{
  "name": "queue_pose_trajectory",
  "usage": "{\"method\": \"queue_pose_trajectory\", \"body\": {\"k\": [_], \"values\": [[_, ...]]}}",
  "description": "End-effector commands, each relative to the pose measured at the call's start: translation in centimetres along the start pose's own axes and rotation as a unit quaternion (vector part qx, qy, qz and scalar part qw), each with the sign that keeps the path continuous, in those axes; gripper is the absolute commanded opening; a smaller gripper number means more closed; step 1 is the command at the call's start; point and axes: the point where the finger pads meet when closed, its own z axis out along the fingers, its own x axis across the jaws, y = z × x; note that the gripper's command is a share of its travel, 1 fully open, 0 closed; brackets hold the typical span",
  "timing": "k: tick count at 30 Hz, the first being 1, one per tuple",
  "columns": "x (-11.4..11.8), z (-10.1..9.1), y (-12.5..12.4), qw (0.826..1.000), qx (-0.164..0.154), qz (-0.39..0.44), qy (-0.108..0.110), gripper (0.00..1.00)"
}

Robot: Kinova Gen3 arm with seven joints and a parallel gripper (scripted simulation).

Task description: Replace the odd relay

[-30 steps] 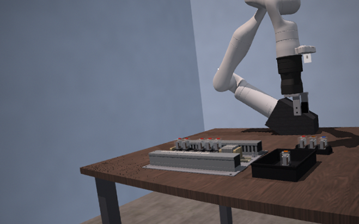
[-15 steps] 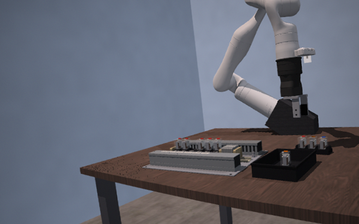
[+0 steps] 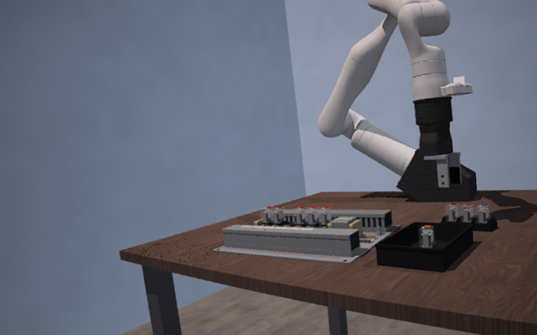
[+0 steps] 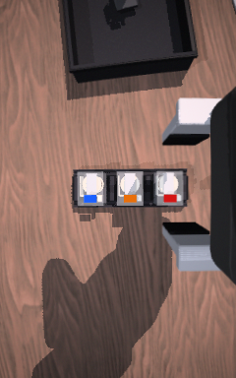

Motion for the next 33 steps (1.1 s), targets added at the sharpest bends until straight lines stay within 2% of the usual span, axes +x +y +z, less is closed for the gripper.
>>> {"method": "queue_pose_trajectory", "body": {"k": [1,9,11,12,26,33], "values": [[-0.2,1.3,-0.1,1.0,0.001,-0.001,-0.004,1.0],[-0.3,3.7,-0.1,1.0,0.001,-0.001,-0.006,1.0],[-0.3,3.7,-0.1,1.0,0.001,-0.001,-0.006,1.0],[-0.1,3.0,-0.1,1.0,0.001,0.001,-0.002,1.0],[-0.5,5.1,-0.1,1.0,0.001,-0.001,-0.006,1.0],[-0.4,4.5,-0.1,1.0,0.001,0.0,-0.004,1.0]]}}
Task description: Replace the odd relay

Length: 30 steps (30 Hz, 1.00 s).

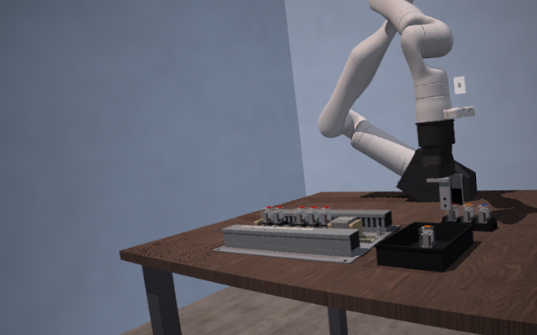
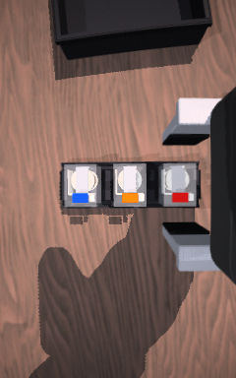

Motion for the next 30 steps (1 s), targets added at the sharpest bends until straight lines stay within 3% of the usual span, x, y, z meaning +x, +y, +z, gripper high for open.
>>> {"method": "queue_pose_trajectory", "body": {"k": [1,30], "values": [[-0.06,-0.13,-0.08,1.0,0.001,-0.001,-0.001,1.0],[-0.1,-0.39,0.0,1.0,0.001,0.0,-0.002,1.0]]}}
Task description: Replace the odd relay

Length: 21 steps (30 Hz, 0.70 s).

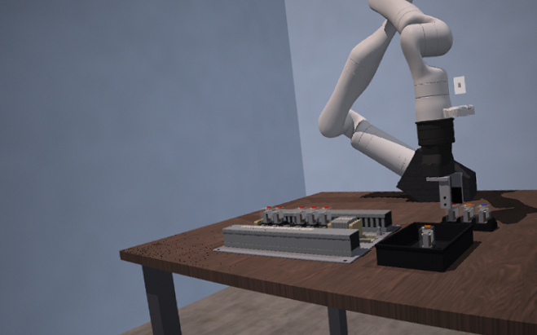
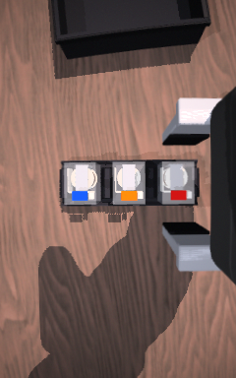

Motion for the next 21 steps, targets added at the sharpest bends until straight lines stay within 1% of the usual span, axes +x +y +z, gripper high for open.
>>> {"method": "queue_pose_trajectory", "body": {"k": [1,14,16,17,21], "values": [[0.02,-0.21,-0.07,1.0,0.001,0.0,0.0,1.0],[-0.06,-0.94,-0.2,1.0,0.002,-0.002,0.0,1.0],[-0.06,-0.94,-0.2,1.0,0.002,-0.002,0.0,1.0],[-0.13,-0.56,-0.17,1.0,0.002,-0.001,-0.001,1.0],[-0.08,-0.74,-0.17,1.0,0.002,-0.001,-0.001,1.0]]}}
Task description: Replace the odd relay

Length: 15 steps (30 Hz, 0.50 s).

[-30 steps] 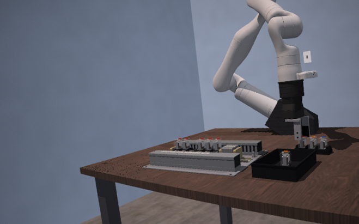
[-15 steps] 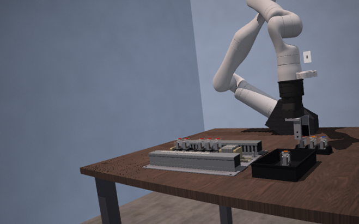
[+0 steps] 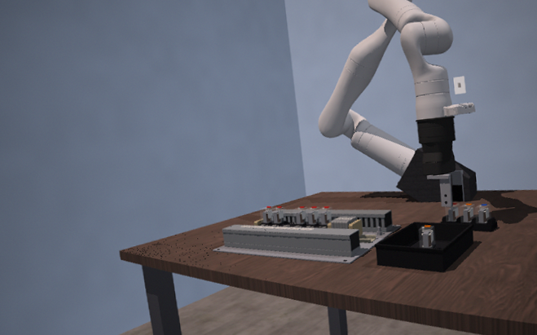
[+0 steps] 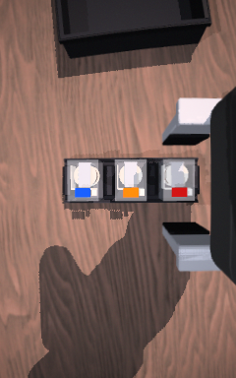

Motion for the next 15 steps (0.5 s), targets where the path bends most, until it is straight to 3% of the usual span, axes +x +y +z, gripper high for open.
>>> {"method": "queue_pose_trajectory", "body": {"k": [1,15], "values": [[0.11,-0.38,-0.05,1.0,0.001,0.0,0.001,1.0],[0.1,-0.48,-0.09,1.0,0.002,0.0,0.0,1.0]]}}
